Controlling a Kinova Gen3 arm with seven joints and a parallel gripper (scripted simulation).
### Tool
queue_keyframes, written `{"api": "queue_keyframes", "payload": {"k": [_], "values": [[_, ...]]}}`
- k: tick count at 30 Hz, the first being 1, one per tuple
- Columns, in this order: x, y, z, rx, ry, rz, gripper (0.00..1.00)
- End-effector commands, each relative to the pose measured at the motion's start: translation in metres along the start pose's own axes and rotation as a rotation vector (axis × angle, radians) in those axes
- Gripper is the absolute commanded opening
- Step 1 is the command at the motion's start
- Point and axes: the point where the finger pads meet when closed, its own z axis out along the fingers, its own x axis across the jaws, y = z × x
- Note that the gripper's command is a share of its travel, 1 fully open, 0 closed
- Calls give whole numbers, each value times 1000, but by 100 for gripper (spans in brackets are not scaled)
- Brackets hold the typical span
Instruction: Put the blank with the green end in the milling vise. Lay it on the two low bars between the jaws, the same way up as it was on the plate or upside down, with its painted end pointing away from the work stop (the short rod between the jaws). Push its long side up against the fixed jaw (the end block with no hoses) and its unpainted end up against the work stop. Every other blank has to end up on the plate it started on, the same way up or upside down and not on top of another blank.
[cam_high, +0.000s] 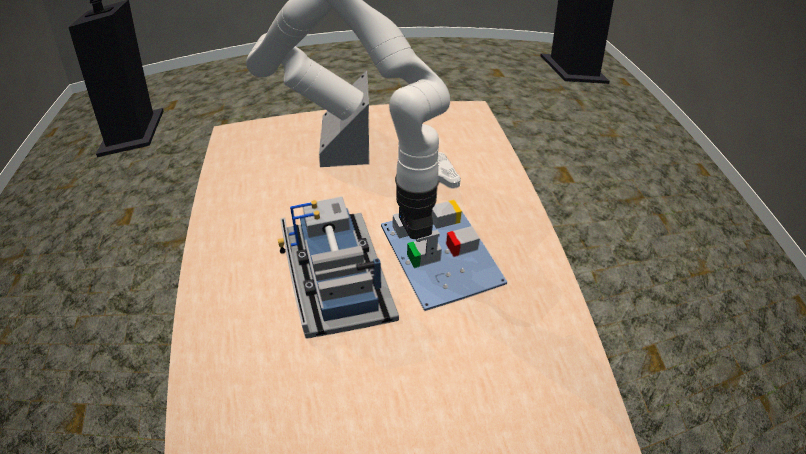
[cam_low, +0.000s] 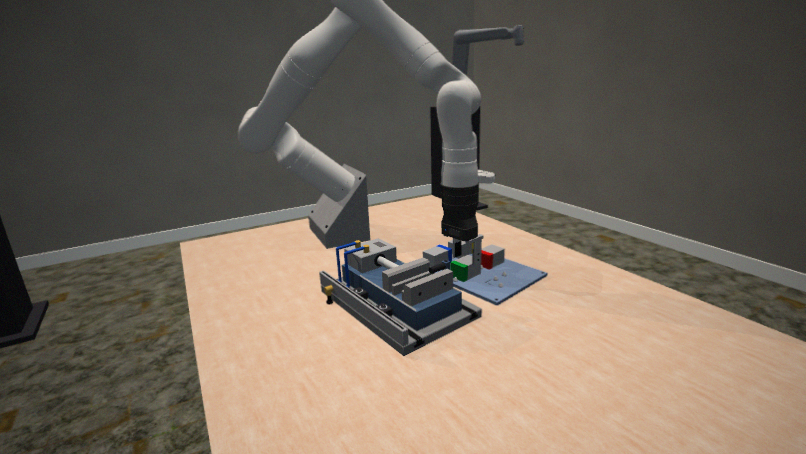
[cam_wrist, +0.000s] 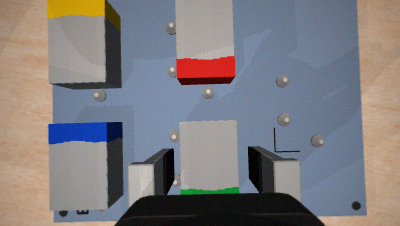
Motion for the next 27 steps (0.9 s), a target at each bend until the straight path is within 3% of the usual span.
{"api": "queue_keyframes", "payload": {"k": [1,14,27], "values": [[1,0,0,1,3,0,100],[-2,2,16,-2,-4,0,100],[-2,1,10,-2,-3,0,100]]}}
